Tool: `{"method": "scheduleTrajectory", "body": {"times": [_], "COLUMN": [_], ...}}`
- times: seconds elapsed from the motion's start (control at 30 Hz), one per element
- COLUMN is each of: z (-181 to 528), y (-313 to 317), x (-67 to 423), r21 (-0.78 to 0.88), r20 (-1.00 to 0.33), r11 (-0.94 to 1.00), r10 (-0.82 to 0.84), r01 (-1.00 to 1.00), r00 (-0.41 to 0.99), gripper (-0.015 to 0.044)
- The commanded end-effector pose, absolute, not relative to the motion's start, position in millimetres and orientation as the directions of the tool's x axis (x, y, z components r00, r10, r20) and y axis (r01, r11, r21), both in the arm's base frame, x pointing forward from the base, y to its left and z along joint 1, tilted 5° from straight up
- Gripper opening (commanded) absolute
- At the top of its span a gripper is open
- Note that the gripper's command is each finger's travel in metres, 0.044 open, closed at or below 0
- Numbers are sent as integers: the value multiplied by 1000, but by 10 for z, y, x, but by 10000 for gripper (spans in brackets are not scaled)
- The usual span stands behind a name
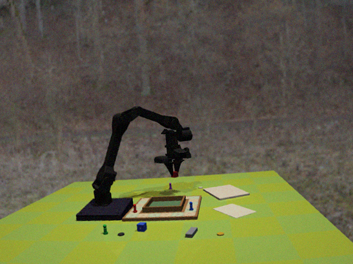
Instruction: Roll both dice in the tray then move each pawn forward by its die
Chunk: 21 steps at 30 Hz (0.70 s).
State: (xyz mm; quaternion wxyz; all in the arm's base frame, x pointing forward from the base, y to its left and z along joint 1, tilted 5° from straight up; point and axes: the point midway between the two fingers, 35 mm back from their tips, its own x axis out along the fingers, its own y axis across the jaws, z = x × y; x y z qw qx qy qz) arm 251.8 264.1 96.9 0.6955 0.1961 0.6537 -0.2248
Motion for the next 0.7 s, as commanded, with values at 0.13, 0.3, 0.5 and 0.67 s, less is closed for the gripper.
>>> {"method": "scheduleTrajectory", "body": {"times": [0.13, 0.3, 0.5, 0.67], "z": [1280, 1268, 1241, 1215], "y": [2619, 2440, 2123, 1845], "x": [2498, 2578, 2687, 2752], "r21": [-16, -21, -31, -39], "r20": [-997, -997, -997, -997], "r11": [822, 860, 915, 949], "r10": [-55, -56, -58, -59], "r01": [570, 510, 402, 314], "r00": [51, 53, 55, 55], "gripper": [0, 0, 0, 0]}}
